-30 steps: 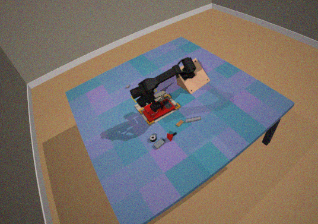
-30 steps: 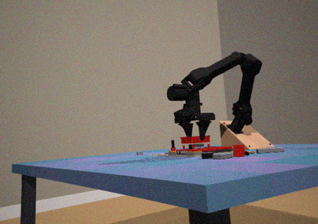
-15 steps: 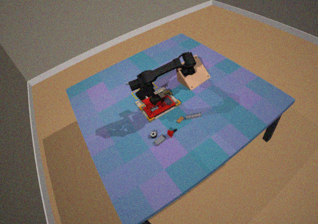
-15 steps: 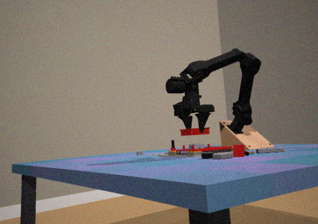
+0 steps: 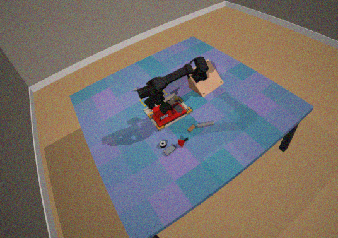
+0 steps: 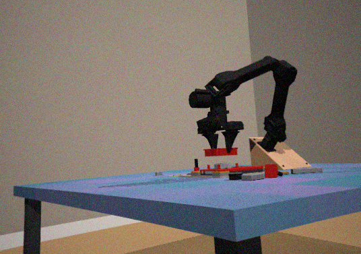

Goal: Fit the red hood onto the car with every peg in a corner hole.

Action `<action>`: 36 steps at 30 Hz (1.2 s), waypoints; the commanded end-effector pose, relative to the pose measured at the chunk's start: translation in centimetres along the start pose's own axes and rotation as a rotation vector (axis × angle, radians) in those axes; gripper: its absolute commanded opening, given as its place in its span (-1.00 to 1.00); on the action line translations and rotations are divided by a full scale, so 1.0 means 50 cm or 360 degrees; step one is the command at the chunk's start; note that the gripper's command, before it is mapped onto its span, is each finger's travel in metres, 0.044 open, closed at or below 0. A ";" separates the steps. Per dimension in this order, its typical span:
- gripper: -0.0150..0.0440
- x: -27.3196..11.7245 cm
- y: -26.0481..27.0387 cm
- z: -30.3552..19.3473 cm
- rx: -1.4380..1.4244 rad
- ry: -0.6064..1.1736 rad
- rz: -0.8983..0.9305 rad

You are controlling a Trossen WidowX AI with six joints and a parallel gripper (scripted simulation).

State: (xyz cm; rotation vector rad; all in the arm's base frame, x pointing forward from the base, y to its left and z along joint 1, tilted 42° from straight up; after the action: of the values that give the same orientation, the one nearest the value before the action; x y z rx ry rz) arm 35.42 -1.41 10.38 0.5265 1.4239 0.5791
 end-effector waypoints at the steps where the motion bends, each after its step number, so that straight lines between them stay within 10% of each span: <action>1: -0.49 0.034 0.000 -0.003 0.0009 0.0004 0.0008; 36: -0.49 0.042 0.004 -0.001 0.0008 0.0003 0.0009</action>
State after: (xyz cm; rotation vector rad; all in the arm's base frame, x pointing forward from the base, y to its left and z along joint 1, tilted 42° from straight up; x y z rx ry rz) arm 35.47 0.10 8.93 0.5287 1.4291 0.5799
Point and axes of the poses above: the point midway between the two fingers, 35 mm back from their tips, its own x axis out along the fingers, its own y axis across the jaws, z = x × y, the point moved 5 cm from there along -x, back along the fingers, and after that the axes turned 11 degrees about -x, right-handed, at the moved point
